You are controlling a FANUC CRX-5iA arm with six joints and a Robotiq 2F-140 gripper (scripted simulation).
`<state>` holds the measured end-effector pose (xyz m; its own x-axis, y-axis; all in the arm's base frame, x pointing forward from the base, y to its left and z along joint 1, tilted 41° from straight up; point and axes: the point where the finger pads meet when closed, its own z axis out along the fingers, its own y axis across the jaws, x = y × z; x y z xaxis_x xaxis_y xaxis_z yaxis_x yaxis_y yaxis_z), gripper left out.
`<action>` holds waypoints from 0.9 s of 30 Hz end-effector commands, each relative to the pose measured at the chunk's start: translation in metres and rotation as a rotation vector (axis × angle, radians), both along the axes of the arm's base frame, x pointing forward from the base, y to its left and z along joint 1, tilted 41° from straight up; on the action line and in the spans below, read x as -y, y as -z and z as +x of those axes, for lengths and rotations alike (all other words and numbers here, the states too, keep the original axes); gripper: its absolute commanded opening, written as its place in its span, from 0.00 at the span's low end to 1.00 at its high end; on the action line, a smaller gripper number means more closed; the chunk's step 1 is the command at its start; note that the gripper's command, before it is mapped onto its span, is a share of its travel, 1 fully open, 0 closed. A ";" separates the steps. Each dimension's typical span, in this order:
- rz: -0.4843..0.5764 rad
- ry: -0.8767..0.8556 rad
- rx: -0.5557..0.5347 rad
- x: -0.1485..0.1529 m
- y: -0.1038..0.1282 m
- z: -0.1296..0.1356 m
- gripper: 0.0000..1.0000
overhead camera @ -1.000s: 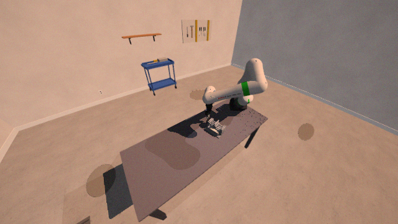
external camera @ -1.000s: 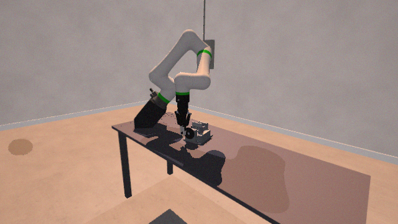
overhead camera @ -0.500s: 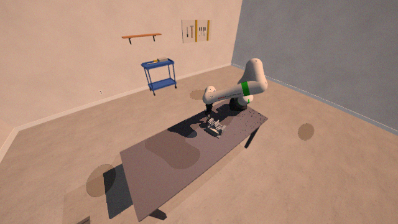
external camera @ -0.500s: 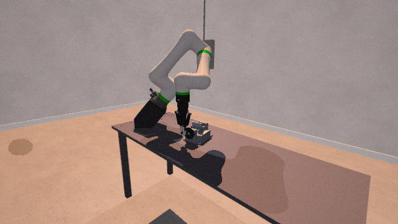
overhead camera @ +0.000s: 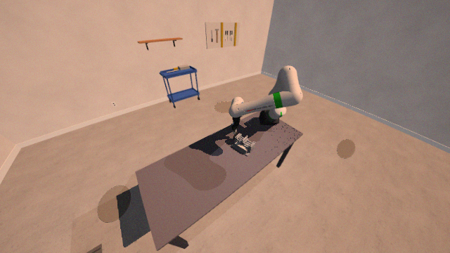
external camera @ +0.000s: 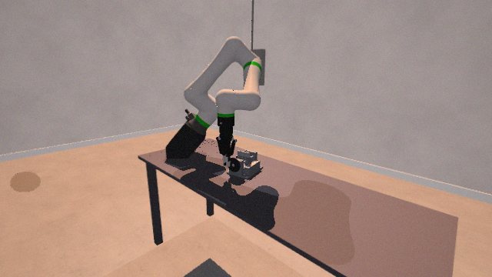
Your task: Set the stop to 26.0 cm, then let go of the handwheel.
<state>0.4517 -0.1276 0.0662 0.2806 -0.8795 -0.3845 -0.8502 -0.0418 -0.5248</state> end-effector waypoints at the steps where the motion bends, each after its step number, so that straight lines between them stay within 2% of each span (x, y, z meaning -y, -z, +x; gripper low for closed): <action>1: 0.000 0.000 0.000 0.001 -0.001 0.000 0.04; 27: 0.000 0.000 0.000 0.004 -0.012 0.003 0.04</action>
<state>0.4540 -0.1314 0.0766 0.2806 -0.8795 -0.3845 -0.8503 -0.0419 -0.5247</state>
